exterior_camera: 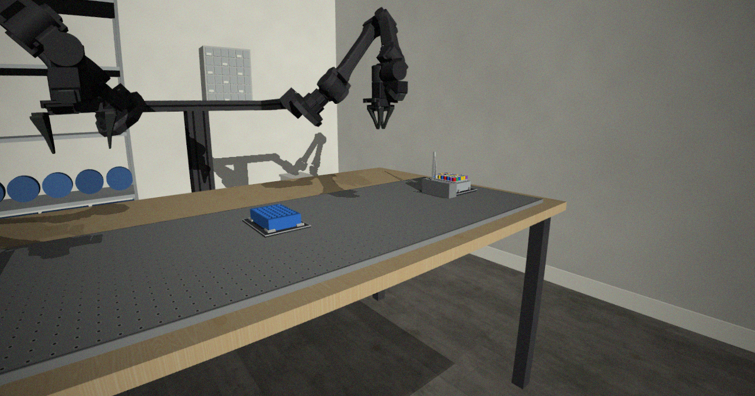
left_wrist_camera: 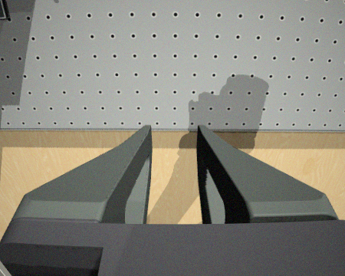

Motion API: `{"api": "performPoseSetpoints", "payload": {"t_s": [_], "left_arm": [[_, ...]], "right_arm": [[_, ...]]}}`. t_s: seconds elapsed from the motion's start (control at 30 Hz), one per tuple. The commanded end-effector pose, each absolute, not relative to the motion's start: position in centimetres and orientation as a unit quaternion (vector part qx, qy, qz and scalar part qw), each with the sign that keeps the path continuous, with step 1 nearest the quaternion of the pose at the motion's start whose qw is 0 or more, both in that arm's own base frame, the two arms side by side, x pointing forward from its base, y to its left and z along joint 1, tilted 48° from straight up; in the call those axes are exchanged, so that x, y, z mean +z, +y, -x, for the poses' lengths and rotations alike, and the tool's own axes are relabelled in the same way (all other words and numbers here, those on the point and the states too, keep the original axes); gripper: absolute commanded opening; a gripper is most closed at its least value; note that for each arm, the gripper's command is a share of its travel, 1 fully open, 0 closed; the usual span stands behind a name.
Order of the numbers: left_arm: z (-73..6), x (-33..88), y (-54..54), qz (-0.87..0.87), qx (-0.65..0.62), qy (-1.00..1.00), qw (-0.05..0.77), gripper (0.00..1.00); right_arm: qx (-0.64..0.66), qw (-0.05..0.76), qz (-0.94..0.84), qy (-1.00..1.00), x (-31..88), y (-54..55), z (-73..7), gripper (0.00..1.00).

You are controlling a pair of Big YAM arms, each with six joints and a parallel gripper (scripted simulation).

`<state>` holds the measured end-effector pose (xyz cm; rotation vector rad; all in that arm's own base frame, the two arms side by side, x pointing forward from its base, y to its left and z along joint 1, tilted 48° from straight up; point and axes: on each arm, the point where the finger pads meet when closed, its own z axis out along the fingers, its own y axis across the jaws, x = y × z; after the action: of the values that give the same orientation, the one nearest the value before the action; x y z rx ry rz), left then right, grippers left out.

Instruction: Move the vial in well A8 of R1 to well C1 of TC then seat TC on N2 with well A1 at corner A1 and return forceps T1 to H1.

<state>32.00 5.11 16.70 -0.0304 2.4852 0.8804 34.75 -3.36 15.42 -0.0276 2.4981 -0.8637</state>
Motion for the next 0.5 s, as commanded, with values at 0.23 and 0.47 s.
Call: {"api": "performPoseSetpoints", "payload": {"t_s": [0.23,0.47], "left_arm": [[-32.6,17.4,4.9,0.012,0.321,0.911,0.258,0.24],[-32.6,17.4,4.9,0.012,0.321,0.911,0.258,0.24]], "right_arm": [[-0.328,0.252,0.011,0.910,16.9,-2.9,-33.8,1.00],[-0.330,0.246,0.021,0.911,16.1,-2.8,-33.5,1.00]]}}
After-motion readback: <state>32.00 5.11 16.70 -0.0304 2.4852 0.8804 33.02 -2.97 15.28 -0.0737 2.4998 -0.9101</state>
